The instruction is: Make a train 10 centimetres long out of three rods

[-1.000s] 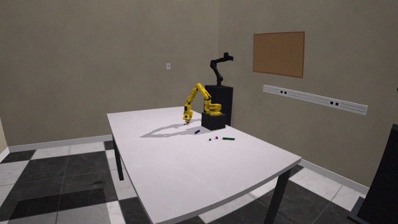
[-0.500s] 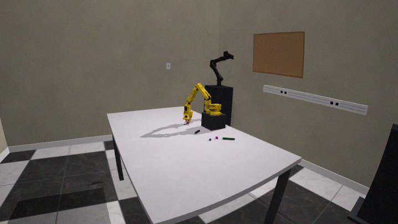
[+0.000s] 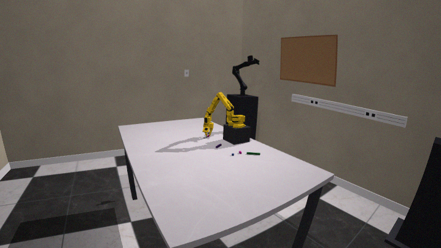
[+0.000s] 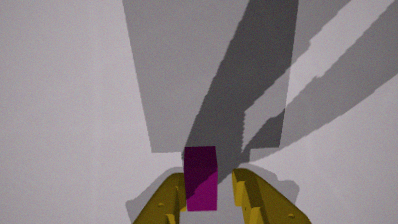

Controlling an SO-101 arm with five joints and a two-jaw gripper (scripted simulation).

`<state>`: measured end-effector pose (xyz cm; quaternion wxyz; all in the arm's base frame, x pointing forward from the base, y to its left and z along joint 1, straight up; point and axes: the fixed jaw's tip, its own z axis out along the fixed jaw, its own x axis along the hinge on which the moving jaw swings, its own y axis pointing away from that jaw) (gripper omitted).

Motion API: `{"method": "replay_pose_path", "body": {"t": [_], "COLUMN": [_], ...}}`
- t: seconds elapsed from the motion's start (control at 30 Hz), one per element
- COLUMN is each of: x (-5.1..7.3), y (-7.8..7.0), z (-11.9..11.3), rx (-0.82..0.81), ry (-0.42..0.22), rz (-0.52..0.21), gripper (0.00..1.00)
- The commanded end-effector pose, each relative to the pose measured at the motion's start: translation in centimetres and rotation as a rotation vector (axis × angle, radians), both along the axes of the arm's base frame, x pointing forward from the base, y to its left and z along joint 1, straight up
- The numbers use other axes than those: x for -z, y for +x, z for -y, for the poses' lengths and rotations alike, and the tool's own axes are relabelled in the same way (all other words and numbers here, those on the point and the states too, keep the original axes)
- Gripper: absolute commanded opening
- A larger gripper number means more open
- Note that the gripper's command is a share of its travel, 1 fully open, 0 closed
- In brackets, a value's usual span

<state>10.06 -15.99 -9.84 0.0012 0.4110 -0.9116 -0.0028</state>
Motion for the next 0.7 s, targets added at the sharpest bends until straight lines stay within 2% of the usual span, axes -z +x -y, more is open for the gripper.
{"method": "replay_pose_path", "body": {"t": [0.0, 0.67], "x": [0.14, 0.14], "y": [0.07, 0.07], "z": [0.06, 0.06], "rx": [0.007, 0.007], "ry": [-0.003, -0.003], "rz": [0.003, 0.003], "gripper": [0.12, 0.17]}}
